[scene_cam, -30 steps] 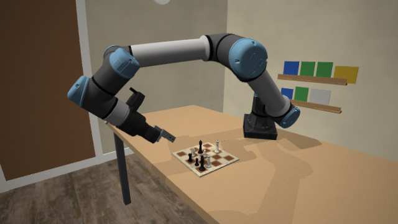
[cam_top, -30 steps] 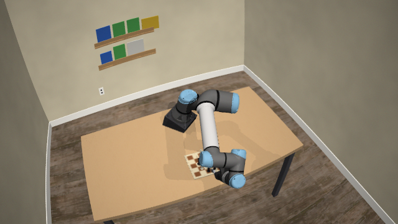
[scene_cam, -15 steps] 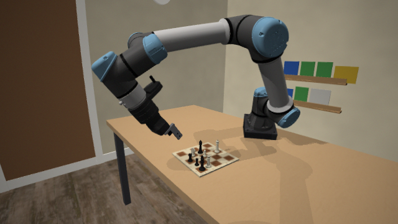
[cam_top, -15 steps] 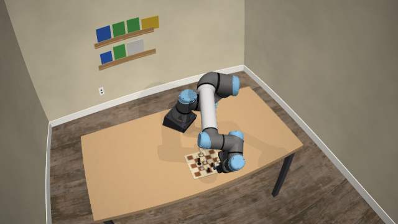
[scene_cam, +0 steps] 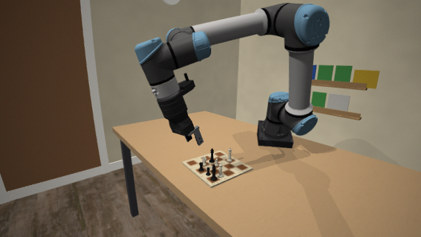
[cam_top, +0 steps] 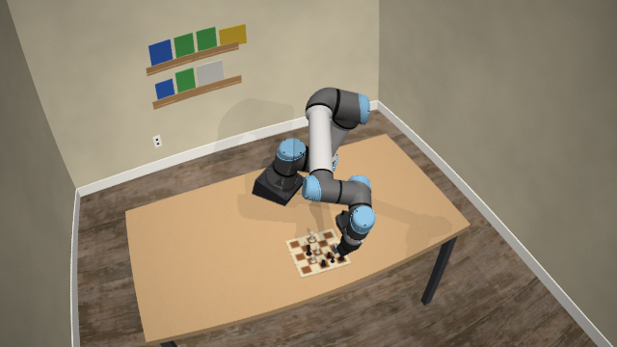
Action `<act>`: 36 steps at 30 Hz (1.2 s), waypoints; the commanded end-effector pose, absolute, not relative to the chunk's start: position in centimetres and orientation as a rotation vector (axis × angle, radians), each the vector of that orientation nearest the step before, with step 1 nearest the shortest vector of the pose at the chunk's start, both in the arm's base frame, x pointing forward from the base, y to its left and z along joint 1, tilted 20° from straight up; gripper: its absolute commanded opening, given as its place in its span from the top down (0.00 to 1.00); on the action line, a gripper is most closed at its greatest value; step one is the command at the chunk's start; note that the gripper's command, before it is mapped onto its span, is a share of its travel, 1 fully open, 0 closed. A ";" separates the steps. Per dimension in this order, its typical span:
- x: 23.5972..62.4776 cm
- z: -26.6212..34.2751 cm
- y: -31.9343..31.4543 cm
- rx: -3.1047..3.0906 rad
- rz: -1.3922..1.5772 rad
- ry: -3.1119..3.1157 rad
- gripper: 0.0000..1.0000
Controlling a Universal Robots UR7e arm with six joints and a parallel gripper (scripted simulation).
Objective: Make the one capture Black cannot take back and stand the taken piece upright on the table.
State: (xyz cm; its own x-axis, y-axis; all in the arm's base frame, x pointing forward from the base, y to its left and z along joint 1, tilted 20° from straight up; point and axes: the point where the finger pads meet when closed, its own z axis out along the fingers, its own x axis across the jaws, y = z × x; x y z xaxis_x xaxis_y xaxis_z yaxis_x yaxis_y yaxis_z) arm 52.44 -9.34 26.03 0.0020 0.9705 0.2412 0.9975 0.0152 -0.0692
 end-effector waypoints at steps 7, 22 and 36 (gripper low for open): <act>49.4 25.7 -6.7 -2.128 -0.390 -2.245 0.00; 47.3 25.0 -4.9 -2.153 -0.510 -2.358 0.00; 47.0 24.9 -4.6 -2.156 -0.530 -2.378 0.00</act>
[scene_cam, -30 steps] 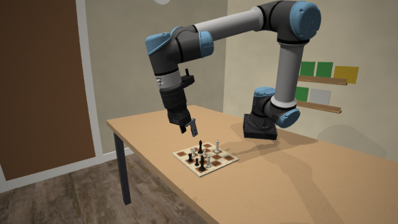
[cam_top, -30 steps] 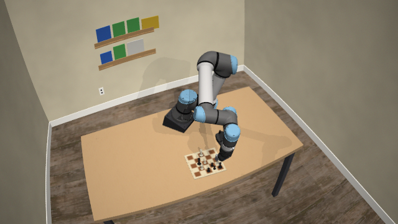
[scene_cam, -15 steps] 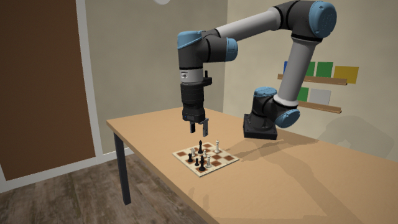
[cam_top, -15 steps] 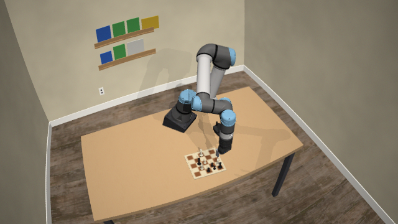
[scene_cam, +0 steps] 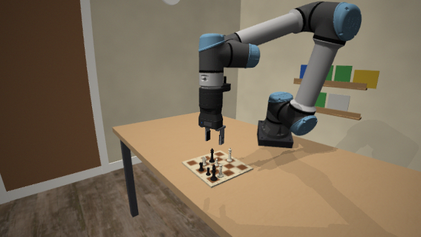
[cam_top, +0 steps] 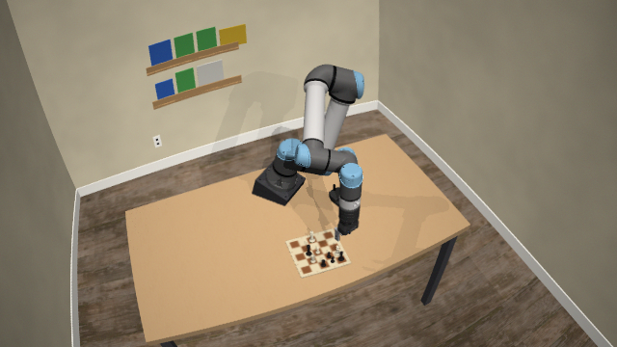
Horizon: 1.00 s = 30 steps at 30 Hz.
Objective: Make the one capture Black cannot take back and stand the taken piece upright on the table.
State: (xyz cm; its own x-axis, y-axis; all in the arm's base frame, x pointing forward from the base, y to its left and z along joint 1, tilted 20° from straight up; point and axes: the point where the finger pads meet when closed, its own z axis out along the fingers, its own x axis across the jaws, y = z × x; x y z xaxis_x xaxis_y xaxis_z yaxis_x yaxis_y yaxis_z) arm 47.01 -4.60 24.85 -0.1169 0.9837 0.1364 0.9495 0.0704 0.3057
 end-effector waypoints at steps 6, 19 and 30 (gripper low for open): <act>47.0 24.9 -4.6 2.008 0.494 2.215 0.00; 47.7 21.5 -4.0 2.014 0.502 2.210 0.00; 47.7 21.4 -4.0 2.014 0.502 2.210 0.21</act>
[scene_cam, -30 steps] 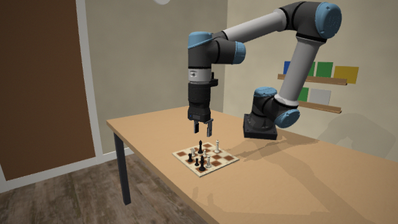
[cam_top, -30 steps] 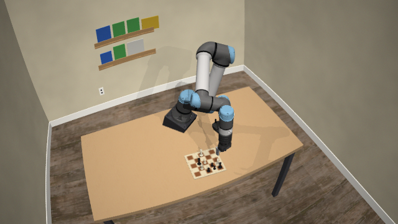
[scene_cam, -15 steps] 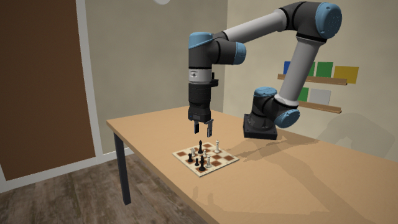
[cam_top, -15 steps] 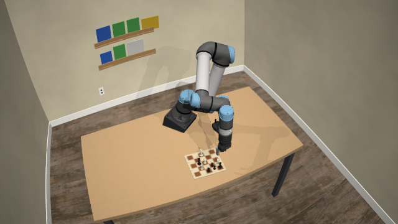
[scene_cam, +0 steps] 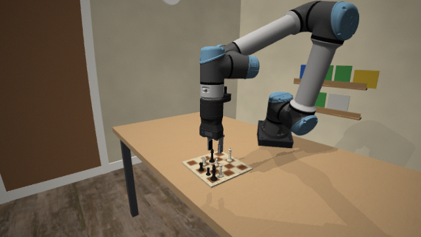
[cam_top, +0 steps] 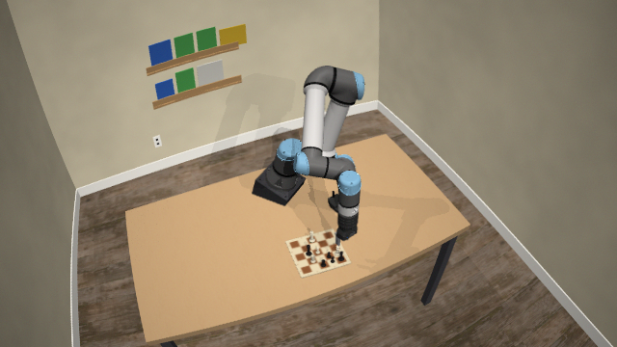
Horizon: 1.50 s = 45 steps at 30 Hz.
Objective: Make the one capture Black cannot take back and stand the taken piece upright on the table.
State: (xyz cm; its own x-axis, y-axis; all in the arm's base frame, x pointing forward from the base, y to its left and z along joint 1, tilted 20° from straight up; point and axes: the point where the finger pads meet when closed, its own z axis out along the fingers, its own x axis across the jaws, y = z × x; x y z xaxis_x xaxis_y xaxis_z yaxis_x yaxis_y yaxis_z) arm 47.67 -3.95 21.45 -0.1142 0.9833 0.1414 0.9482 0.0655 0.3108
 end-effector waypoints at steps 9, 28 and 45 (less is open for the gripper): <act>47.7 21.4 -4.0 2.014 0.502 2.210 0.21; 47.8 21.4 -4.0 2.014 0.502 2.210 0.21; 48.1 20.5 -3.8 2.014 0.502 2.210 0.21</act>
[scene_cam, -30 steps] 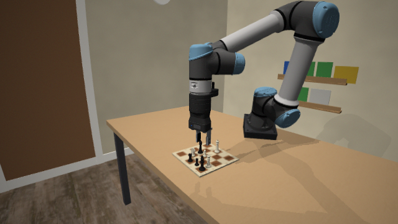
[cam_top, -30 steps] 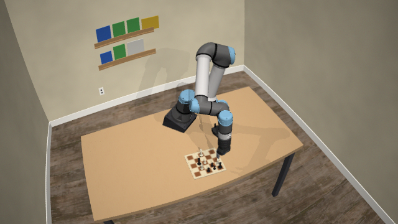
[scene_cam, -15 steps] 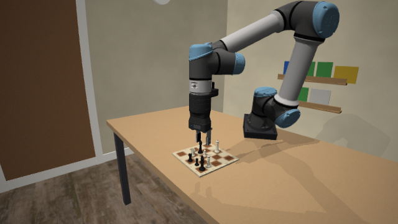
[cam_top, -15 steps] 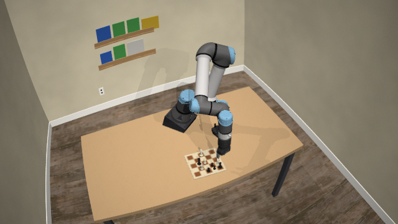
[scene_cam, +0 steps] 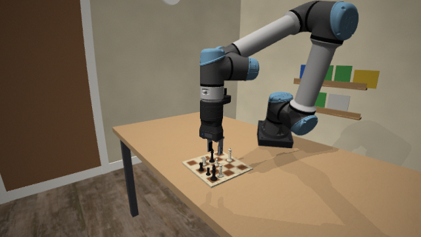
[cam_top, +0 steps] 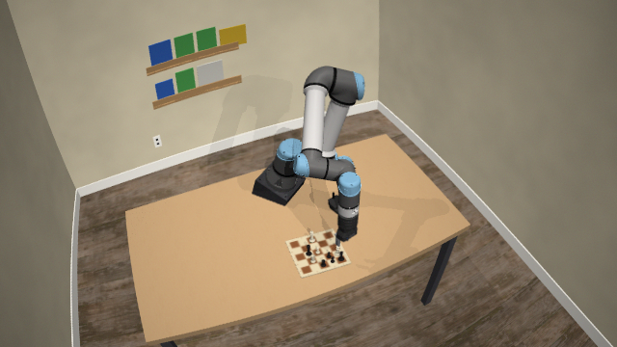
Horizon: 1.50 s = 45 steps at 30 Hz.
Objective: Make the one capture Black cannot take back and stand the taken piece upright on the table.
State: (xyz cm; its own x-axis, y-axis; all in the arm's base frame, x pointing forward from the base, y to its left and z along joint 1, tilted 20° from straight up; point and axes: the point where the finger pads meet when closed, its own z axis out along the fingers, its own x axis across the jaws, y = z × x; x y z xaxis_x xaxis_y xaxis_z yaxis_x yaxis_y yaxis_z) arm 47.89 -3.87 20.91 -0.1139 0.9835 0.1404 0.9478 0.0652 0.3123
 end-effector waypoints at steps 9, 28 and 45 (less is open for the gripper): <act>48.4 19.5 -3.7 2.014 0.502 2.210 0.21; 49.3 17.1 -3.3 2.014 0.502 2.210 0.21; 49.5 16.4 -3.1 2.014 0.502 2.210 0.21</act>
